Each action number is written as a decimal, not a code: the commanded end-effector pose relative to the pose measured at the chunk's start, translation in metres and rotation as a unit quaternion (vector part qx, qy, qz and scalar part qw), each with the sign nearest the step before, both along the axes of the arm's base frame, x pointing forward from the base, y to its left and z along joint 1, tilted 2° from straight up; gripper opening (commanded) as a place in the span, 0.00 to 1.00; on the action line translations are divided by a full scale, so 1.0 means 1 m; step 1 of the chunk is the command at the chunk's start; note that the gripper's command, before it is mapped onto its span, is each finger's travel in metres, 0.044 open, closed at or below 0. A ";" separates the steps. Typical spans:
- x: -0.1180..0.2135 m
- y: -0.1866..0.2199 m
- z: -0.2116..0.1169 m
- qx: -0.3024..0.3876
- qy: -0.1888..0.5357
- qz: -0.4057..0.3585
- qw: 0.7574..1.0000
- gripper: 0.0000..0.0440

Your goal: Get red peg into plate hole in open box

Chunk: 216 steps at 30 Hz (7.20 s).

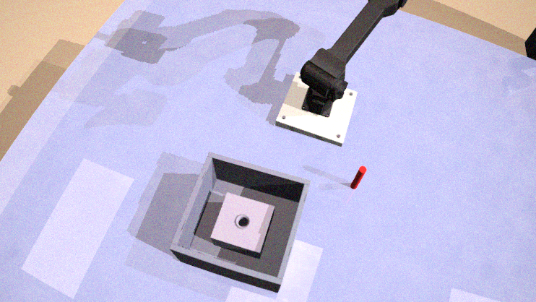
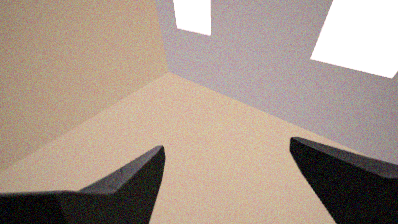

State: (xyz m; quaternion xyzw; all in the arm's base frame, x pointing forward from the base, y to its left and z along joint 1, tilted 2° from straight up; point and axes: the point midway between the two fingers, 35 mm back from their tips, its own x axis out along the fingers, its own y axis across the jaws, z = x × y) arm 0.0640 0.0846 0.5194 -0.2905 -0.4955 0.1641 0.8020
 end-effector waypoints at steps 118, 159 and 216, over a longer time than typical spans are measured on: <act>0.107 0.041 -0.488 0.422 0.803 -0.397 0.137 0.54; 0.193 -0.037 -0.373 0.543 0.694 -0.417 0.223 0.00; 0.294 -0.149 -0.423 0.461 0.762 -0.409 0.200 0.66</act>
